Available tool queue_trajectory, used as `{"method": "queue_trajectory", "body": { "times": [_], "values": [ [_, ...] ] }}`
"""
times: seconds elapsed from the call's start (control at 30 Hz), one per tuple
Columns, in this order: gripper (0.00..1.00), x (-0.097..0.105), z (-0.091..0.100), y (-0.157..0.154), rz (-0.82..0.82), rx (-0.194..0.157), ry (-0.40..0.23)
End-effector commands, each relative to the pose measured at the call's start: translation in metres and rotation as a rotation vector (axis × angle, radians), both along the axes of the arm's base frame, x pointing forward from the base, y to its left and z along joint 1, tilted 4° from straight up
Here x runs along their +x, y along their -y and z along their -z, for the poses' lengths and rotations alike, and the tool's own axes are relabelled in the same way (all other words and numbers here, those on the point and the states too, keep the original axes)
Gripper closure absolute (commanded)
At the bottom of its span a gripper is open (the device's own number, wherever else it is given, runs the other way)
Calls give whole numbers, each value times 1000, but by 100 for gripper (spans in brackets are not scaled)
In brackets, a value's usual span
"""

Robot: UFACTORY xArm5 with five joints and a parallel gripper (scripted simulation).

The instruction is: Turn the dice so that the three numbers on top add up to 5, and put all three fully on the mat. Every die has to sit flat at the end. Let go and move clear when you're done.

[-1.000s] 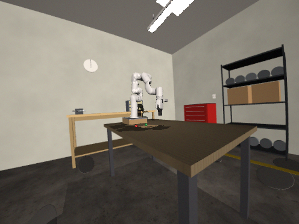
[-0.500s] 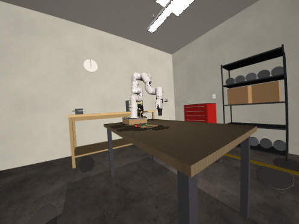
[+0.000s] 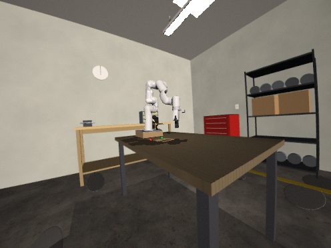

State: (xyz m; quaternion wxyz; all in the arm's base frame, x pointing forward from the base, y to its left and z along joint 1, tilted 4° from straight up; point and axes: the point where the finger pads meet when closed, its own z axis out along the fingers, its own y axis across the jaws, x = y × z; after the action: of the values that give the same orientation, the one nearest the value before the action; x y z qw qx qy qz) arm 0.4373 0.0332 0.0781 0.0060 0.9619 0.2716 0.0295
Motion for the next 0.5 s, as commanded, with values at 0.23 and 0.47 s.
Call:
{"method": "queue_trajectory", "body": {
  "times": [0.23,0.47],
  "values": [
    [85,1,-1,8,-302,-20,5],
    [85,0,-1,14,-534,-35,5]
  ]
}}
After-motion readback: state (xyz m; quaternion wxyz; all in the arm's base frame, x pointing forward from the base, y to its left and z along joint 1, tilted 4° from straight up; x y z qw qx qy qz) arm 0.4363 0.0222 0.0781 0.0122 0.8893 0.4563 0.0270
